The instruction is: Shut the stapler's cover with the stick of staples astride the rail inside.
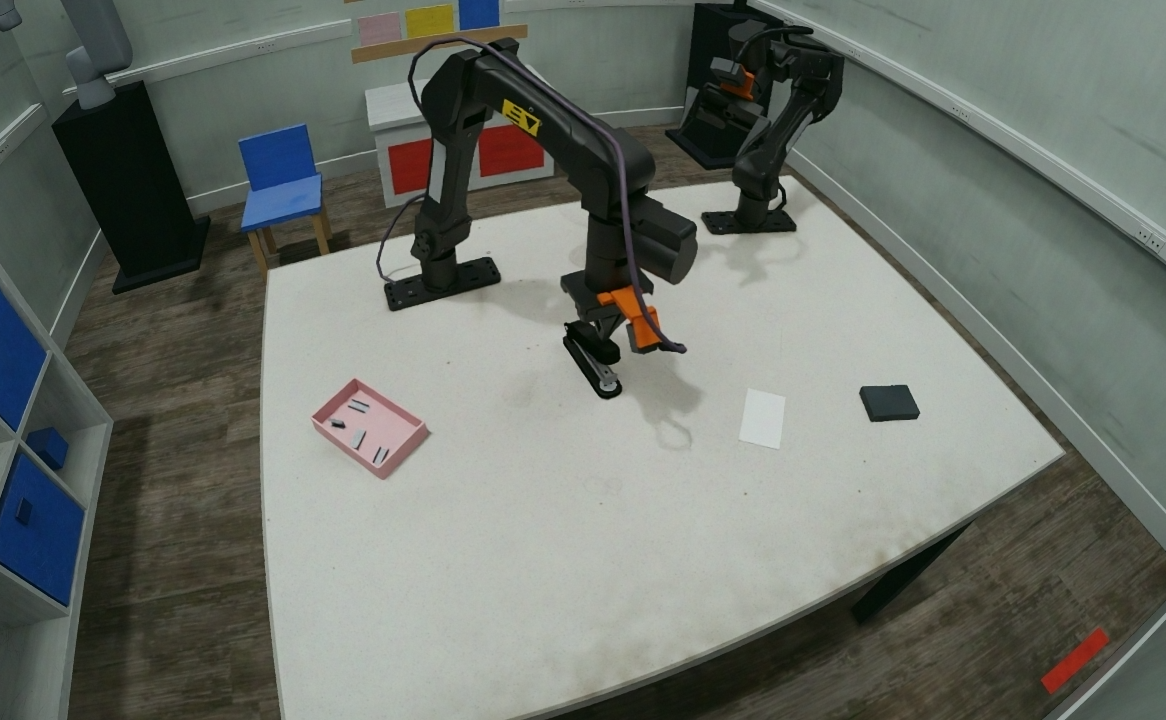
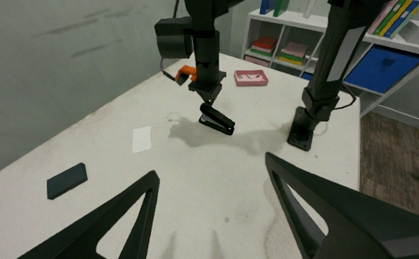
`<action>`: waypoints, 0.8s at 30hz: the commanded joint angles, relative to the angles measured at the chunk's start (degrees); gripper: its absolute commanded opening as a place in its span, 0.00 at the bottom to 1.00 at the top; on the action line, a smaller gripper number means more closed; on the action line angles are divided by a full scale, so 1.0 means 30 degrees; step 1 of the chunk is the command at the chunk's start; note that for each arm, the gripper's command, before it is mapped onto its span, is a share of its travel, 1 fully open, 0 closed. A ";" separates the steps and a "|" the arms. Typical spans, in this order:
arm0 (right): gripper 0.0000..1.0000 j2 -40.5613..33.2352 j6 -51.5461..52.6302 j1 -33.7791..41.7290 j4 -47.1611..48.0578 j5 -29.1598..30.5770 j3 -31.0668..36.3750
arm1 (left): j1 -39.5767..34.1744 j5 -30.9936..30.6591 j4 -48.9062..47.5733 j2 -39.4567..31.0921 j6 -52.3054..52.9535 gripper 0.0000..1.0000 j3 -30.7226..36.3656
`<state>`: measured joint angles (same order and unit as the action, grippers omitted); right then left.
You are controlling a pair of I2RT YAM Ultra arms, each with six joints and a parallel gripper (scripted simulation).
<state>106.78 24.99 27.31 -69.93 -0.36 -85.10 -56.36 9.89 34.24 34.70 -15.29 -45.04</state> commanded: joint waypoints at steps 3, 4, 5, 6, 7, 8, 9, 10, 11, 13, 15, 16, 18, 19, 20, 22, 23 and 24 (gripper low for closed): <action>0.00 -0.0634 0.0033 0.0190 0.0548 0.0114 0.0179 | -0.0152 0.0183 -0.0450 -0.0329 -0.0140 1.00 -0.0045; 0.00 -0.0634 0.0033 0.0190 0.0548 0.0114 0.0179 | -0.0152 0.0183 -0.0450 -0.0329 -0.0140 1.00 -0.0045; 0.00 -0.0634 0.0033 0.0190 0.0548 0.0114 0.0179 | -0.0152 0.0183 -0.0450 -0.0329 -0.0140 1.00 -0.0045; 0.00 -0.0625 0.0033 0.0190 0.0647 0.0114 0.0214 | -0.0152 0.0183 -0.0450 -0.0329 -0.0140 1.00 -0.0045; 0.00 -0.0629 0.0033 0.0190 0.0648 0.0114 0.0153 | -0.0152 0.0183 -0.0450 -0.0329 -0.0140 1.00 -0.0045; 0.00 -0.0605 0.0032 0.0190 0.0741 0.0115 0.0392 | -0.0152 0.0183 -0.0450 -0.0329 -0.0140 1.00 -0.0045; 0.00 -0.0606 0.0032 0.0190 0.0744 0.0115 0.0395 | -0.0152 0.0183 -0.0450 -0.0329 -0.0140 1.00 -0.0045; 0.00 -0.0591 0.0032 0.0190 0.0839 0.0115 0.0476 | -0.0152 0.0183 -0.0450 -0.0329 -0.0140 1.00 -0.0045; 0.00 -0.0595 0.0032 0.0190 0.0843 0.0115 0.0448 | -0.0152 0.0183 -0.0450 -0.0329 -0.0140 1.00 -0.0045; 0.00 -0.0589 0.0034 0.0190 0.0939 0.0114 0.0402 | -0.0152 0.0183 -0.0450 -0.0329 -0.0140 1.00 -0.0045; 0.00 -0.0571 0.0033 0.0190 0.1035 0.0114 0.0540 | -0.0152 0.0183 -0.0450 -0.0329 -0.0140 1.00 -0.0045; 0.00 -0.0549 0.0033 0.0190 0.1128 0.0115 0.0723 | -0.0152 0.0183 -0.0450 -0.0329 -0.0140 1.00 -0.0045; 0.00 -0.0534 0.0033 0.0190 0.1226 0.0115 0.0805 | -0.0152 0.0183 -0.0450 -0.0329 -0.0140 1.00 -0.0045; 0.00 -0.0540 0.0033 0.0190 0.1229 0.0115 0.0721 | -0.0152 0.0183 -0.0450 -0.0329 -0.0140 1.00 -0.0045; 0.00 -0.0519 0.0033 0.0190 0.1323 0.0115 0.0887 | -0.0152 0.0183 -0.0450 -0.0329 -0.0140 1.00 -0.0045; 0.00 -0.0519 0.0033 0.0190 0.1323 0.0115 0.0887 | -0.0152 0.0183 -0.0450 -0.0329 -0.0140 1.00 -0.0045; 0.00 -0.0535 0.0034 0.0191 0.1330 0.0114 0.0688 | -0.0152 0.0183 -0.0450 -0.0329 -0.0140 1.00 -0.0045; 0.00 -0.0513 0.0034 0.0191 0.1423 0.0114 0.0810 | -0.0152 0.0183 -0.0450 -0.0329 -0.0140 1.00 -0.0045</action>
<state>106.78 24.99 27.31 -66.98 -0.36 -82.59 -56.36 9.89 34.24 34.70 -15.29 -45.04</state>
